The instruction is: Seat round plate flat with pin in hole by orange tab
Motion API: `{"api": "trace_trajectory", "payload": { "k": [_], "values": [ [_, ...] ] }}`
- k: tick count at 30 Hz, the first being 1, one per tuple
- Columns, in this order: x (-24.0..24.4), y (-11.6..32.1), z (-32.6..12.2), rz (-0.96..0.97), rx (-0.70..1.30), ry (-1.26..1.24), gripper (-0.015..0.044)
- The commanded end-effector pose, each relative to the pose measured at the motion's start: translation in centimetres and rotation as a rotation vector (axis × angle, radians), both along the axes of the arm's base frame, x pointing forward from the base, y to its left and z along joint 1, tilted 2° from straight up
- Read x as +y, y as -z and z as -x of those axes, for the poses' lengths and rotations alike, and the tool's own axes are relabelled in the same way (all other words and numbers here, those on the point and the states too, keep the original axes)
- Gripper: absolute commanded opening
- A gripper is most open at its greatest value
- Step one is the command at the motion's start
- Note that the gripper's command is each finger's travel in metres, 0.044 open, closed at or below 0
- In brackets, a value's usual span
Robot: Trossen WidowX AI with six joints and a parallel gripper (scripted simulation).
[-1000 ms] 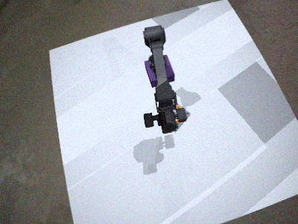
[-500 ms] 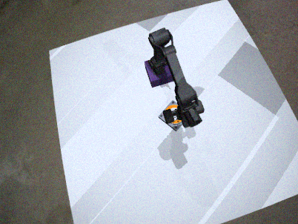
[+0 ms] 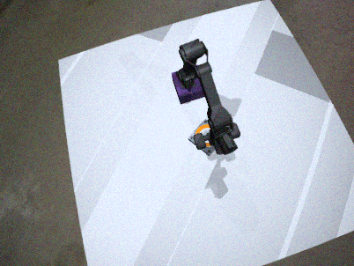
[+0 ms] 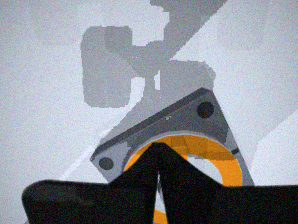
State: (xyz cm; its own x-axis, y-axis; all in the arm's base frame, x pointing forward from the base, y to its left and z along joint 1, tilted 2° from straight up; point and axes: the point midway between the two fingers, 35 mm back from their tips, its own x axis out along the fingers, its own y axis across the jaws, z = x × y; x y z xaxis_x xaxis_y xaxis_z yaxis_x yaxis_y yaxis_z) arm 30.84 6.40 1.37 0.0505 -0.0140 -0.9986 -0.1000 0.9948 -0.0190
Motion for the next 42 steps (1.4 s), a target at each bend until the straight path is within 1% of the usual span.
{"api": "trace_trajectory", "payload": {
  "k": [1,23,42],
  "values": [
    [-0.5,0.1,-0.4,-0.004,-0.002,-0.002,0.0000],
    [-3.0,0.1,-0.9,-0.002,-0.002,-0.002,0.0000],
    [-5.3,-0.1,-0.2,0.000,-0.002,-0.002,0.0000]
  ]
}}
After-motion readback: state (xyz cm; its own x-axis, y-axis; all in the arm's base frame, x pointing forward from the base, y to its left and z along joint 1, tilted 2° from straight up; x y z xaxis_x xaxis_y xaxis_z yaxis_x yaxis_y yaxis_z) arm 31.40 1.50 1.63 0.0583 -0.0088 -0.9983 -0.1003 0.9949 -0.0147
